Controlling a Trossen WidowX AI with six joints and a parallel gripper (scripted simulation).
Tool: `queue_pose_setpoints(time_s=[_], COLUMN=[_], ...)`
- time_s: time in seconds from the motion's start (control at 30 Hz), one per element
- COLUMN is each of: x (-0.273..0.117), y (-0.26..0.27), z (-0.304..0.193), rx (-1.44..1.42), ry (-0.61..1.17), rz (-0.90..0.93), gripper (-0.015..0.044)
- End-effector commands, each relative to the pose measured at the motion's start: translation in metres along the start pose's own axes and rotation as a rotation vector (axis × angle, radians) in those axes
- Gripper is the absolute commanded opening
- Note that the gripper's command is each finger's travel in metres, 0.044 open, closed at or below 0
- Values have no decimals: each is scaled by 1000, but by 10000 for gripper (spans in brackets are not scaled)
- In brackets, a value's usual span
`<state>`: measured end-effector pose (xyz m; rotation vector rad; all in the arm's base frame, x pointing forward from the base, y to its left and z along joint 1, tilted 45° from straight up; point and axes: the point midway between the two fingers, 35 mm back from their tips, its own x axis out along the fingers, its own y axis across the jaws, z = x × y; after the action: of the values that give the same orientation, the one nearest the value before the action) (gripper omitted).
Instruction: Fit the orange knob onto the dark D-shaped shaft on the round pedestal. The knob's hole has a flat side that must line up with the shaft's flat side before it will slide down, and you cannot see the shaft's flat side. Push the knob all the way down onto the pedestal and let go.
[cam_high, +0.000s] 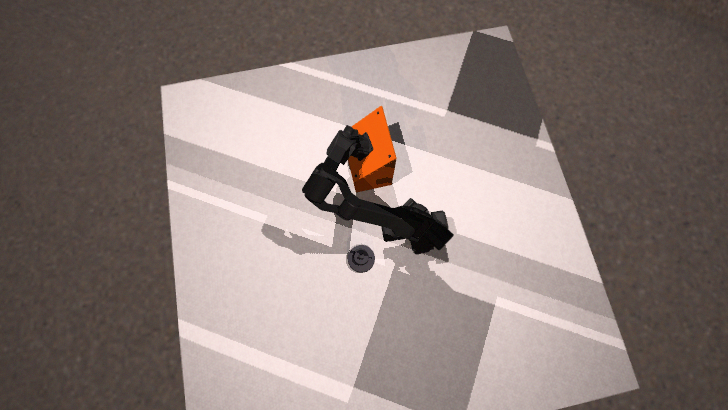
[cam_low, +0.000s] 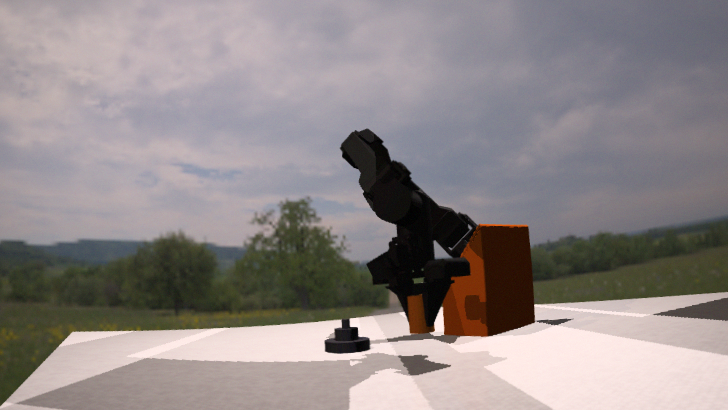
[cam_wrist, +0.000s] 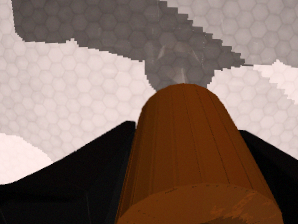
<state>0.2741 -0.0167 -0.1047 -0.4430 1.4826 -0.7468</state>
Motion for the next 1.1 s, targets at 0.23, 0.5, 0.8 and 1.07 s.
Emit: queue_pose_setpoints(time_s=[0.23,0.5,0.8,1.07], x=[-76,-100,-95,-88], y=[0,-4,-19,-40], z=[1,-2,8,19], rx=[-11,-18,-21,-4], ry=[5,10,10,8], rz=[-4,-17,-6,0], gripper=[0,0,0,0])
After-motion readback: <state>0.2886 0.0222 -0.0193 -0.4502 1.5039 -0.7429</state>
